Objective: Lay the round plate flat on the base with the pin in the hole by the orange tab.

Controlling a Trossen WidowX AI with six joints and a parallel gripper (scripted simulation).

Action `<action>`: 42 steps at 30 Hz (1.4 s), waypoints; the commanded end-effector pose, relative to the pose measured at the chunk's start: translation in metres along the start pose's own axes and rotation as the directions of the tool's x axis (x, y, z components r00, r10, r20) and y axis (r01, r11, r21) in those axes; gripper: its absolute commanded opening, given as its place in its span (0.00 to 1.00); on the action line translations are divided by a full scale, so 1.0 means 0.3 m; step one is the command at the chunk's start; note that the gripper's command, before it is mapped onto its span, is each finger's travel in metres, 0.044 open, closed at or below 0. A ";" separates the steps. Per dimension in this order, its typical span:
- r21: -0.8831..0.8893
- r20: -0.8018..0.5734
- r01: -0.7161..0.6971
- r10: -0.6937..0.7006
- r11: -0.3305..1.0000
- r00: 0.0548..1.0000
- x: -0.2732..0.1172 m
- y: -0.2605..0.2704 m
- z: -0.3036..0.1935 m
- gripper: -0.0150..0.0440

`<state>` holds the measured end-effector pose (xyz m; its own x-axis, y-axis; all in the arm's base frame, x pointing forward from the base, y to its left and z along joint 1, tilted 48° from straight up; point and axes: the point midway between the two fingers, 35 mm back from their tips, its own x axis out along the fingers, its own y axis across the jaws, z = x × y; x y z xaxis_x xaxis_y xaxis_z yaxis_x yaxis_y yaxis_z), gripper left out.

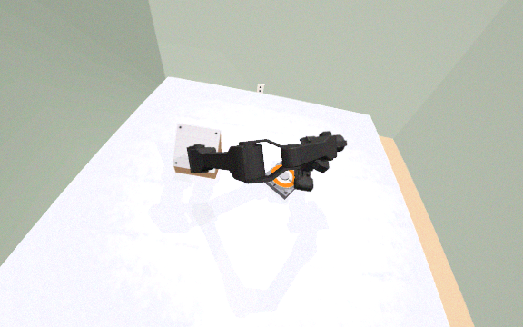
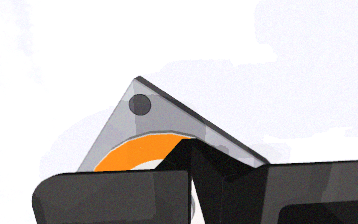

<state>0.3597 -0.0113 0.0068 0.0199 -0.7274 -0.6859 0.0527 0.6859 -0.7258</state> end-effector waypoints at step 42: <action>-0.008 -0.013 0.012 -0.012 1.000 1.000 0.010 -0.101 -0.104 0.25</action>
<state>0.3336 -0.0306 0.0270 0.0192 -0.7329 -0.6800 0.0583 0.6798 -0.7311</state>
